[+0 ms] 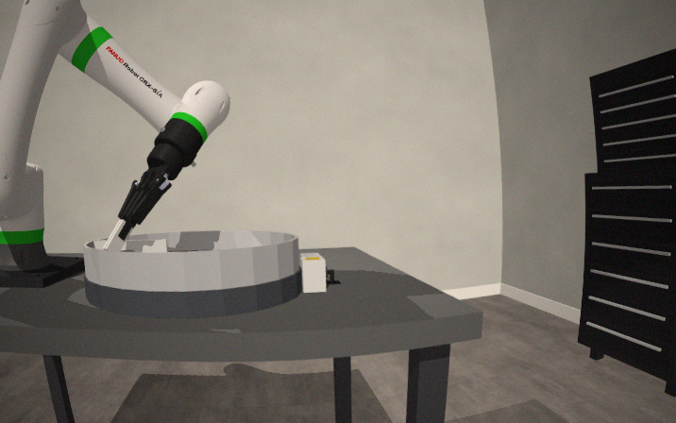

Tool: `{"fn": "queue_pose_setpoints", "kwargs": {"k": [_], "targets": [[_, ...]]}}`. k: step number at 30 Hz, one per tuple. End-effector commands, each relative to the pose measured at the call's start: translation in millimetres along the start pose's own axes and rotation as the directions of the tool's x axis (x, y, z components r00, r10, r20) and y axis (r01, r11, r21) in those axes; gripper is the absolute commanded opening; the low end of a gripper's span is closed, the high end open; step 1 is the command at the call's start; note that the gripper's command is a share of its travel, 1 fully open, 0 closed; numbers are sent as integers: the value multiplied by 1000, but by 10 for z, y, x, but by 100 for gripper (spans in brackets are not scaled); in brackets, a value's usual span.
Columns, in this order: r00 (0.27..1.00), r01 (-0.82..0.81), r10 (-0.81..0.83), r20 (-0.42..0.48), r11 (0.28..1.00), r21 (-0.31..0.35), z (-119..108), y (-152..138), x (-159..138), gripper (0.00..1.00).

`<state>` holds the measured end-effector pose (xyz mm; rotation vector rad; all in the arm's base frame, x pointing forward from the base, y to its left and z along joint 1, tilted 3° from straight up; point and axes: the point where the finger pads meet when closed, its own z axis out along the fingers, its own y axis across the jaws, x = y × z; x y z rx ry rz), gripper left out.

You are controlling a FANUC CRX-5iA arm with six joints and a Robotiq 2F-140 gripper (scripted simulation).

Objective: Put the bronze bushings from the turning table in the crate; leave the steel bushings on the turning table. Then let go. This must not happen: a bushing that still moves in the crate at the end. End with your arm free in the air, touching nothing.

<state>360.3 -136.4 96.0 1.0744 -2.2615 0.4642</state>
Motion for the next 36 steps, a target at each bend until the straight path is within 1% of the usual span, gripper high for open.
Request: {"fn": "queue_pose_setpoints", "kwargs": {"k": [1,25,30,36], "targets": [[1000,0,0,0,1000,-2,1,6,0,0],[1000,0,0,0,1000,-2,-11,6,10,0],[1000,0,0,0,1000,-1,-101,5,85,0],[1000,0,0,0,1000,-1,-306,2,258,0]]}}
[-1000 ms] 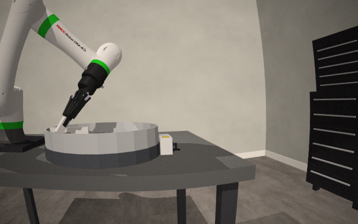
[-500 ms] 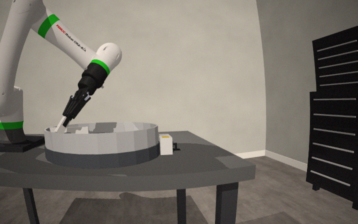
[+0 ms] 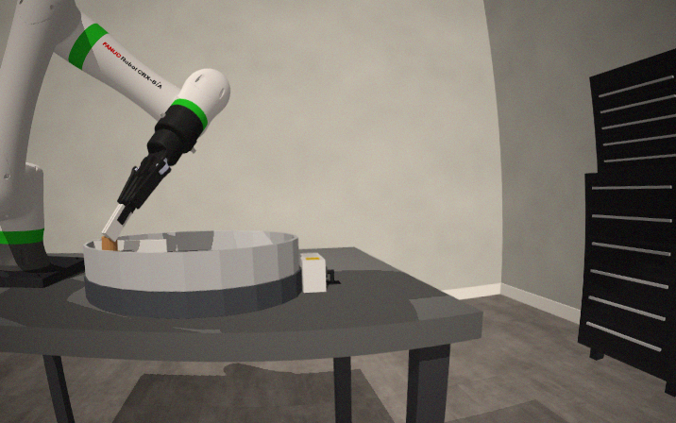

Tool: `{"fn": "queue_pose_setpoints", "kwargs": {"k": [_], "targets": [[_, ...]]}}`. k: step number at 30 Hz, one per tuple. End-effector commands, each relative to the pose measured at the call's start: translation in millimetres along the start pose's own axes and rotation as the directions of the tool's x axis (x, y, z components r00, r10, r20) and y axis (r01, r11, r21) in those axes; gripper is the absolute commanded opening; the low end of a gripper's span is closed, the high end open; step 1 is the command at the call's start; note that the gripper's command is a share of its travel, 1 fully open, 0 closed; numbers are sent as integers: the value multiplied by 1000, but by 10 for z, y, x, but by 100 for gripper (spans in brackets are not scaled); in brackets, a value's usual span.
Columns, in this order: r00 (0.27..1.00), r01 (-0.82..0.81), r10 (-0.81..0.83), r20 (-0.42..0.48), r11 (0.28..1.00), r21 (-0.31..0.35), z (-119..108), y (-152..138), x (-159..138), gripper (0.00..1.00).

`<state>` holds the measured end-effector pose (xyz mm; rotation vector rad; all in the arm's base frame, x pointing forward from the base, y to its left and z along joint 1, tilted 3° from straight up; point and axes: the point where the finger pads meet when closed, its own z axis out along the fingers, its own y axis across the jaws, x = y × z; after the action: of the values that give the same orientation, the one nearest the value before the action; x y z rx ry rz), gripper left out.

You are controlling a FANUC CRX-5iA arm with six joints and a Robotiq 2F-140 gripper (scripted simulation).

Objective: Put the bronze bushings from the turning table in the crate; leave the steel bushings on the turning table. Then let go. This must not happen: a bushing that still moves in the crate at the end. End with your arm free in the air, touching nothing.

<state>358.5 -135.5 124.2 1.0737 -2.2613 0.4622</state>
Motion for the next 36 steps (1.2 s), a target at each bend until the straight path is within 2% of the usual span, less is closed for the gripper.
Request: {"fn": "queue_pose_setpoints", "kwargs": {"k": [1,13,36], "targets": [[1000,0,0,0,1000,0,-128,-2,105,0],[1000,0,0,0,1000,0,-359,-4,298,0],[1000,0,0,0,1000,0,-364,-4,303,0]]}}
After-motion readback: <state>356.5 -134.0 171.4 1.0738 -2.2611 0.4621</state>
